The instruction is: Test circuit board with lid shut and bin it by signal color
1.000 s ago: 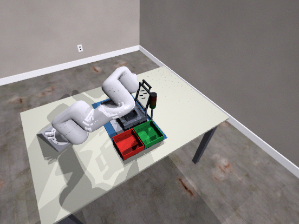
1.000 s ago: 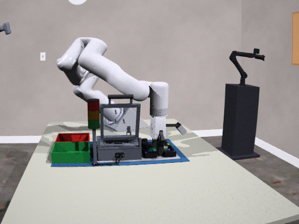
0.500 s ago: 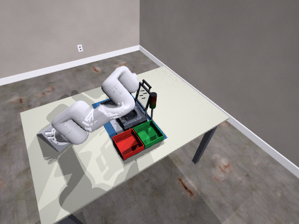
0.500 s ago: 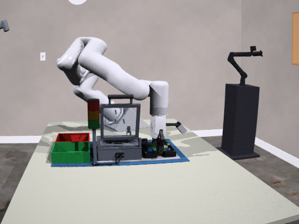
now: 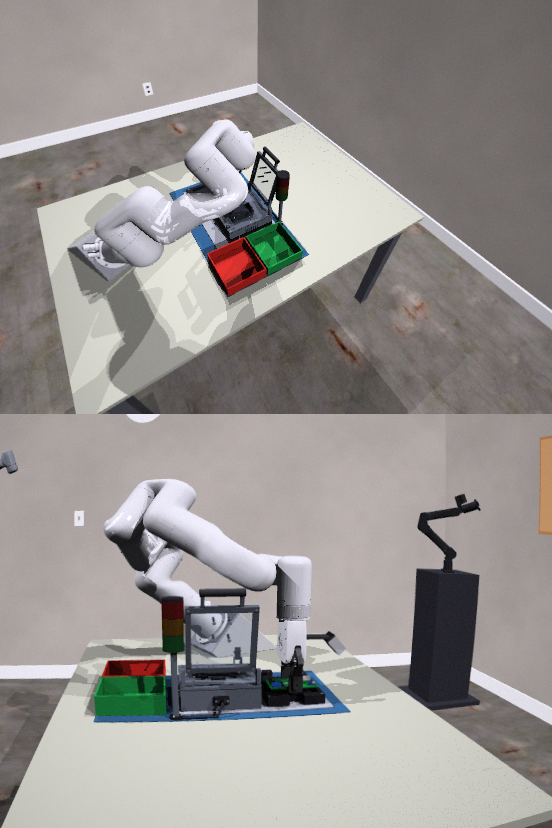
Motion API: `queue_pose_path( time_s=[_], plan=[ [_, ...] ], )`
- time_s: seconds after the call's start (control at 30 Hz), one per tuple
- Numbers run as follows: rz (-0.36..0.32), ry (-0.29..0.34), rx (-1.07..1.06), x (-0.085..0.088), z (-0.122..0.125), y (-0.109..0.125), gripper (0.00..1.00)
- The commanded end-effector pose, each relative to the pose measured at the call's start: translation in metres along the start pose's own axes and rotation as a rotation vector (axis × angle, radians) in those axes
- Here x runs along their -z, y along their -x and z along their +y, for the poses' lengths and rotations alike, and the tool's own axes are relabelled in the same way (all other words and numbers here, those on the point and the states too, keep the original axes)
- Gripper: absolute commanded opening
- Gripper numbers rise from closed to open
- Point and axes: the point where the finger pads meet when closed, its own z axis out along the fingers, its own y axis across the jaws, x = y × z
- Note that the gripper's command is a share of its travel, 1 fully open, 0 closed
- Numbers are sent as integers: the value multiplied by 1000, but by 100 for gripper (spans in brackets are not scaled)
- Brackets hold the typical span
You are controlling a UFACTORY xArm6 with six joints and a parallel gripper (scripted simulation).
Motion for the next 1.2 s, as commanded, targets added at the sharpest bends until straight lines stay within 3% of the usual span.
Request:
queue_pose_path(
  time_s=[0.0, 0.43, 0.67, 1.0, 1.17],
  plan=[
    [2, 3, -1, 8, 1, 0, 79],
    [2, 3, -1, 12, 1, 0, 79],
    [2, 3, -1, 23, 1, 0, 79],
    [2, 3, -1, 67, 1, 0, 79],
    [2, 3, -1, 79, 1, 0, 79]
  ],
)
